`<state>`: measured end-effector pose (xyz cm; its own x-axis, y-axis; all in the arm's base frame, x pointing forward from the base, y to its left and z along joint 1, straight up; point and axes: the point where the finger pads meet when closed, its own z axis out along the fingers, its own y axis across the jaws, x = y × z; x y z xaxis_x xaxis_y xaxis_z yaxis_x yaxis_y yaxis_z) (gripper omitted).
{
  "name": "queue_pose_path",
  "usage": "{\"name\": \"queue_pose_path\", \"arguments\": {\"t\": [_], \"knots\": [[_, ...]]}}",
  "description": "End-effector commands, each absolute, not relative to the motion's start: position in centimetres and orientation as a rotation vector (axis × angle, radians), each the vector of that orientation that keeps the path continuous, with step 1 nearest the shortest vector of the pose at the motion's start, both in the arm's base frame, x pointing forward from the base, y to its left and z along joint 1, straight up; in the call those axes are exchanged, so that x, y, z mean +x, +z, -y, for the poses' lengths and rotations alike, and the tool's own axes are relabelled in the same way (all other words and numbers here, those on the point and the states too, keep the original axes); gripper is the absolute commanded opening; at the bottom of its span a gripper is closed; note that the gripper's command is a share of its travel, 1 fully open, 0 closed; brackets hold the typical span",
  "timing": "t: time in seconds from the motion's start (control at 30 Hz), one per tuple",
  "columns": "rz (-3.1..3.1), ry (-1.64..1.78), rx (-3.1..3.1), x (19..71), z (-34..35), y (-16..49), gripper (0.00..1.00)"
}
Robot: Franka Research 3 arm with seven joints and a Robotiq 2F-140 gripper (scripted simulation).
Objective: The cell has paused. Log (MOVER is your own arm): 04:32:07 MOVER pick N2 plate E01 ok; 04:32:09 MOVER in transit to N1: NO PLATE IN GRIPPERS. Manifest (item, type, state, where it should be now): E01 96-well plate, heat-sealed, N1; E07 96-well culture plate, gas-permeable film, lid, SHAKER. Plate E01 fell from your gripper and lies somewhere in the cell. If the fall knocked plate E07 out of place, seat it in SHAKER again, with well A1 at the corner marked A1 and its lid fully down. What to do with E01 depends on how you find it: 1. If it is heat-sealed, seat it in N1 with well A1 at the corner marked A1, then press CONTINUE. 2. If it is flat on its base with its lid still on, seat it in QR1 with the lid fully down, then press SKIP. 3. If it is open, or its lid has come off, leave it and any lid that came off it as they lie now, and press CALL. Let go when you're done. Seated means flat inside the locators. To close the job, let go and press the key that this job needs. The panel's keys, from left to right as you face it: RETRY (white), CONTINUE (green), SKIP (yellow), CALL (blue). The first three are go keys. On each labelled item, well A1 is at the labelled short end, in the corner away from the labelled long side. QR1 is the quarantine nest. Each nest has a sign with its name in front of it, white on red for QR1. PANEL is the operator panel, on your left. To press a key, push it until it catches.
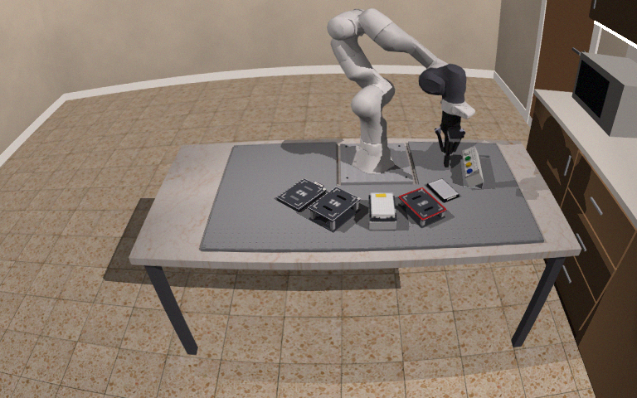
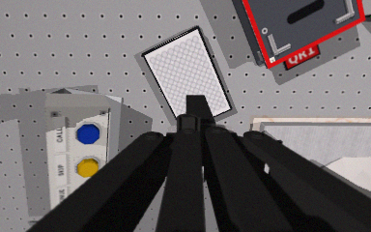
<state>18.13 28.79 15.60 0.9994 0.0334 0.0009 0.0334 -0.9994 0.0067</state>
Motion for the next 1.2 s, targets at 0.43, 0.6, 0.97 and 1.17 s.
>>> {"name": "queue_pose_path", "arguments": {"t": [0.43,0.6,0.97,1.17], "knots": [[-0.019,0.006,3.139,18.2,-28.87,15.69,0.1],[0.063,0.006,3.139,18.2,-28.87,15.75,0.1],[0.423,0.007,3.114,18.19,-28.89,15.98,0.1],[0.812,0.007,3.039,18.18,-28.91,16.18,0.1]]}}
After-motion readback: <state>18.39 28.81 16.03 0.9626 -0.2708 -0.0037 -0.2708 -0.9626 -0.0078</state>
